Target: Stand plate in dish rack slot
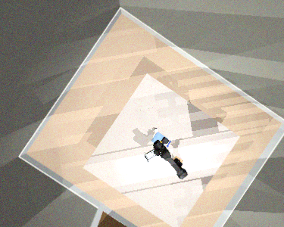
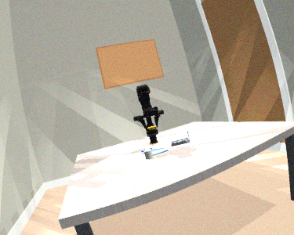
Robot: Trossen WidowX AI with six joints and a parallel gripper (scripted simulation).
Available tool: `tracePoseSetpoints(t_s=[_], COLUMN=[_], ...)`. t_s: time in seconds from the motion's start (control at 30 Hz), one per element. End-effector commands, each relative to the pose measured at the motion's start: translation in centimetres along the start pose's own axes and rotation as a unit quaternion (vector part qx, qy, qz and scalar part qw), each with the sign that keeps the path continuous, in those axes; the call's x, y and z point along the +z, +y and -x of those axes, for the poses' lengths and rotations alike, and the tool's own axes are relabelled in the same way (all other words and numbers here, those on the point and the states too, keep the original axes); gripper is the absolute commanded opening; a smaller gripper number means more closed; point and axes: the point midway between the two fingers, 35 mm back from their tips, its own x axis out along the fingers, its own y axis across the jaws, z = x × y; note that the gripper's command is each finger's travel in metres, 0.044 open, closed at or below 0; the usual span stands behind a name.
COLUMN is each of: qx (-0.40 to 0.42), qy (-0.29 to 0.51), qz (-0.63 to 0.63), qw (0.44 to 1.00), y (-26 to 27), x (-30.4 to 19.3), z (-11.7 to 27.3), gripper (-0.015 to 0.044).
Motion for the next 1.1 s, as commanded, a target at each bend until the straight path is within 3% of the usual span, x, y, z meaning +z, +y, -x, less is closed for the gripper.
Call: tracePoseSetpoints(t_s=[0.0,0.27,0.67,1.07], qx=[-0.002,-0.002,0.005,0.012], qy=[-0.003,-0.006,-0.007,-0.011], qz=[0.002,0.014,0.216,0.413], qw=[1.000,1.000,0.976,0.911], y=[0.0,0.1,1.7,3.2], x=[0.1,0.0,-1.1,-2.3], z=[1.2,2.5,2.7,2.9], gripper=[0.0000,0.0000,0.0000,0.0000])
